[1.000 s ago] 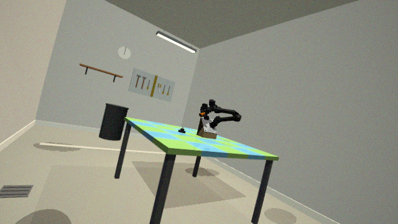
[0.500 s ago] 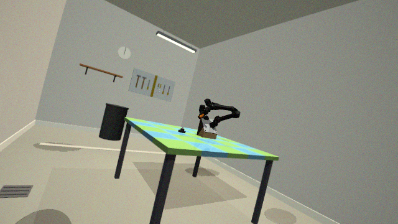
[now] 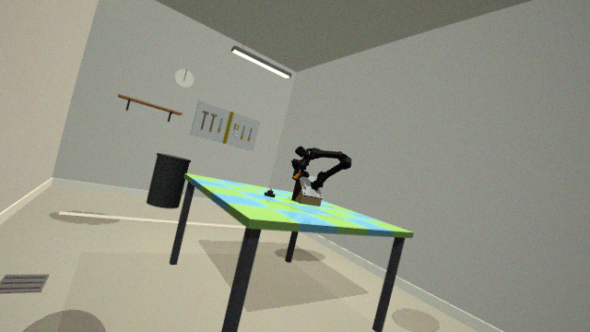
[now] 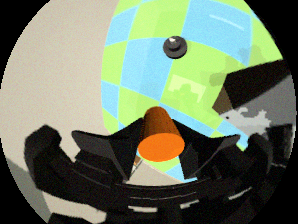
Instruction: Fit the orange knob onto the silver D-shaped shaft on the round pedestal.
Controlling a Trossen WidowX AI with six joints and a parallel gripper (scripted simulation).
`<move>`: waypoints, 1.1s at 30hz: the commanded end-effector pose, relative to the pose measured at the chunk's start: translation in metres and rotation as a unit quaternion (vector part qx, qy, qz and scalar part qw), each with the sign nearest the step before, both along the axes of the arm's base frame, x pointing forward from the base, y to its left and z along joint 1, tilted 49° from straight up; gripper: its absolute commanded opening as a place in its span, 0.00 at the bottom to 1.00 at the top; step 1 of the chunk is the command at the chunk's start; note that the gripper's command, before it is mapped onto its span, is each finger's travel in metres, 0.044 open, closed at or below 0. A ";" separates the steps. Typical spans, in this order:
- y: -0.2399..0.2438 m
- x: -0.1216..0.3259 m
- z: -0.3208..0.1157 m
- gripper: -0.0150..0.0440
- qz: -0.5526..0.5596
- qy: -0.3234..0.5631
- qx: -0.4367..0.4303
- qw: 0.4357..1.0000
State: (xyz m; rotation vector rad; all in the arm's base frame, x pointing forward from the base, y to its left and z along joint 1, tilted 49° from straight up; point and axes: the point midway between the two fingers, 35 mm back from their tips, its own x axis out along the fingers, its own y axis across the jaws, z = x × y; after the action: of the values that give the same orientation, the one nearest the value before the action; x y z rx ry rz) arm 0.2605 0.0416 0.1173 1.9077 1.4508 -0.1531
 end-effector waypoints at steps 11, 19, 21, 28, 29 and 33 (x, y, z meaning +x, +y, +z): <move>0.024 0.005 -0.013 0.25 0.129 0.093 -0.057 0.986; 0.036 0.004 -0.021 0.25 0.177 0.124 -0.076 0.973; 0.040 0.005 -0.026 0.25 0.178 0.125 -0.077 0.973; 0.061 0.009 -0.048 0.25 0.179 0.126 -0.082 0.972; 0.064 0.009 -0.051 0.25 0.179 0.126 -0.082 0.972; 0.077 0.010 -0.063 0.25 0.180 0.126 -0.083 0.972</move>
State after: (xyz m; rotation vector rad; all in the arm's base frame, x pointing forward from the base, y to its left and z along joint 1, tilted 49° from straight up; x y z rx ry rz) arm 0.2714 0.1083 0.0647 1.5058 1.8607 -0.3353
